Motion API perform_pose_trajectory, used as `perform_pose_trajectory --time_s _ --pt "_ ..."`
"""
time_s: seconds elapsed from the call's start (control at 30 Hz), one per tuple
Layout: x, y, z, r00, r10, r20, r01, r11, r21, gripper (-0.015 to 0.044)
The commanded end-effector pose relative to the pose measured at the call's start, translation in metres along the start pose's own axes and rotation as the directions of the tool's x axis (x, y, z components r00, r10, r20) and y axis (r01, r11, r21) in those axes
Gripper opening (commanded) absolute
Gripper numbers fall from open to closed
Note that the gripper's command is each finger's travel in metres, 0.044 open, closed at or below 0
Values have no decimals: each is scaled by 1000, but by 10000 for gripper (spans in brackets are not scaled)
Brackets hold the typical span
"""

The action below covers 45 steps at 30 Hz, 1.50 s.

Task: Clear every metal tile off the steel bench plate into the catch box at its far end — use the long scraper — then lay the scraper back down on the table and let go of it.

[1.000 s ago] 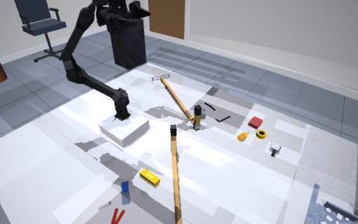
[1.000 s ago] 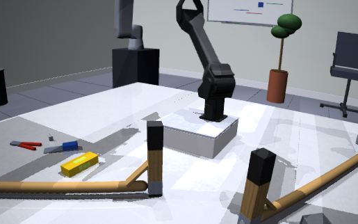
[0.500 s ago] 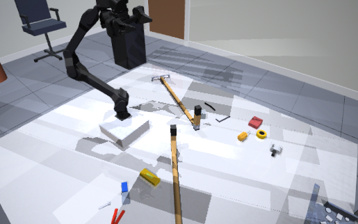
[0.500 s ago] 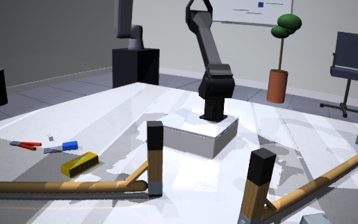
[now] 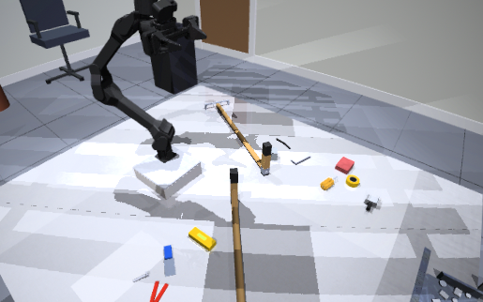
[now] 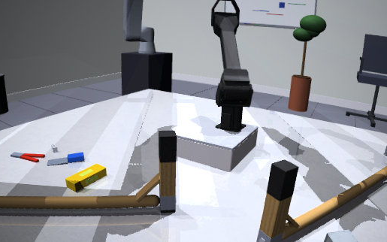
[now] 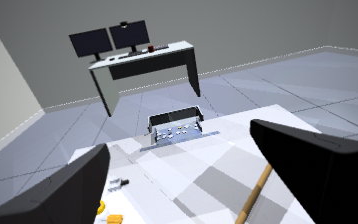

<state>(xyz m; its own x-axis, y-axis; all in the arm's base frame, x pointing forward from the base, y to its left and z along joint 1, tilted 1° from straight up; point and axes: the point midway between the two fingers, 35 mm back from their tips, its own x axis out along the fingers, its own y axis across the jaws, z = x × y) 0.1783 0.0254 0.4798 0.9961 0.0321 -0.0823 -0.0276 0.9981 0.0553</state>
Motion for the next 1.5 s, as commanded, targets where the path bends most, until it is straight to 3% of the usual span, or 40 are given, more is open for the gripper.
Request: perform_pose_trajectory --time_s 0.0,1.47 --pt "5 -5 -6 999 -33 -12 33 999 -14 440" --pt "31 -74 -55 934 -337 -114 335 941 -41 440"
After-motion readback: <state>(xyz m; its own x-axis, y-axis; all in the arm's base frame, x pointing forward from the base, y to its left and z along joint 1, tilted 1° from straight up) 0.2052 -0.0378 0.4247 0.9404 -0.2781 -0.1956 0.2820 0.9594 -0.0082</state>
